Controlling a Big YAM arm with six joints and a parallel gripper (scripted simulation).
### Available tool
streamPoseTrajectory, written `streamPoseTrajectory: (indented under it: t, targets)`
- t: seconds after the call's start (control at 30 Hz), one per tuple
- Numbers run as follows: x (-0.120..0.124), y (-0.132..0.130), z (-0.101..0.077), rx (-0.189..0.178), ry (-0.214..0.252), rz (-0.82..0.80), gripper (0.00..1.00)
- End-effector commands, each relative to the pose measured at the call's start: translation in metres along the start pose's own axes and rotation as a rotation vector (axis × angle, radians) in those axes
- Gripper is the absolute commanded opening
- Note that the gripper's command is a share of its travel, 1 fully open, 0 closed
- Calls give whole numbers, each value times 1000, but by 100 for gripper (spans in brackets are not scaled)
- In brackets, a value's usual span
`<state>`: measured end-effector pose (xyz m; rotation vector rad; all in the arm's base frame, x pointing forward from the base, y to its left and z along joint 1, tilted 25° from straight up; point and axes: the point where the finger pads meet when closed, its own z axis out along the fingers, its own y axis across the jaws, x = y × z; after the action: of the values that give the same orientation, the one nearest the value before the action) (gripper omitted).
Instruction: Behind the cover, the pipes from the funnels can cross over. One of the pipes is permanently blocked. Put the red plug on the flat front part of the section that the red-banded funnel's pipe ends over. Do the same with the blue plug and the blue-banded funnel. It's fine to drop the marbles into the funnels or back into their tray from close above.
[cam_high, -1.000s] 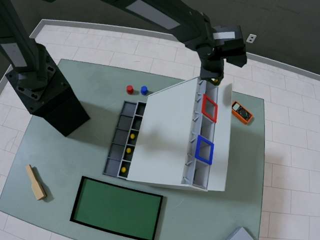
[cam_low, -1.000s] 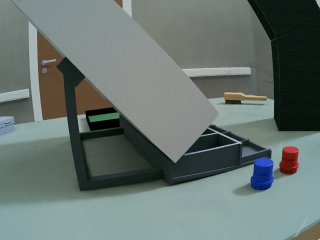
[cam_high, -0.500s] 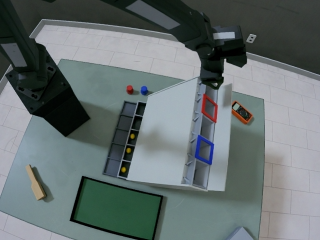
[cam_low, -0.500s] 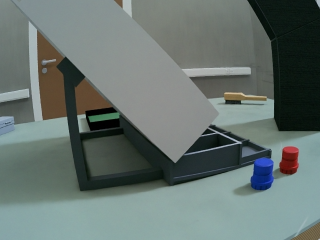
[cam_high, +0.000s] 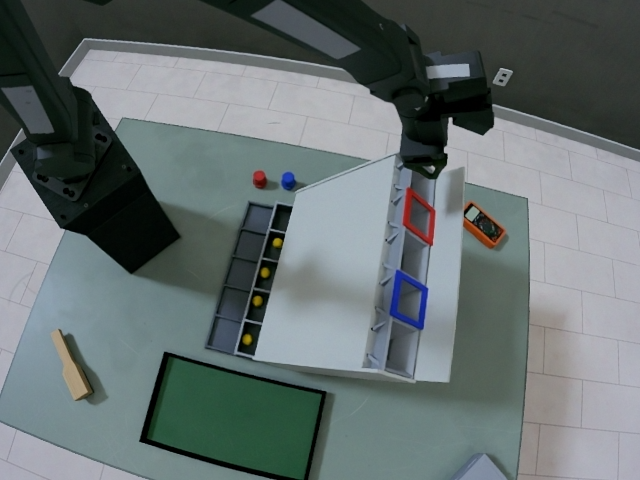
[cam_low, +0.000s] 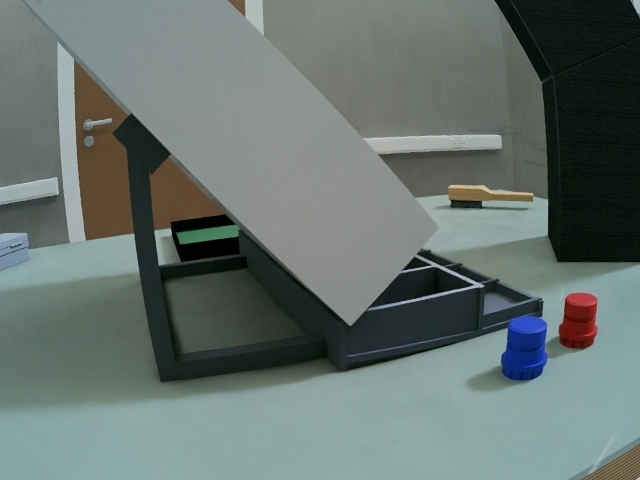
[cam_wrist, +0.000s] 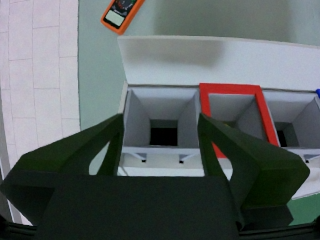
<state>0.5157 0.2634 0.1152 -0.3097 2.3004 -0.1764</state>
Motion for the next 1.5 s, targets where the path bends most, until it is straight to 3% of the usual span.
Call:
streamPoseTrajectory:
  t: [0.0, 1.27, 1.47]
  targets:
    - [-8, 1, -4, -3, -16, 5, 59]
    - [-8, 1, -4, -3, -16, 5, 59]
    - [-12, 1, -15, -3, -16, 5, 59]
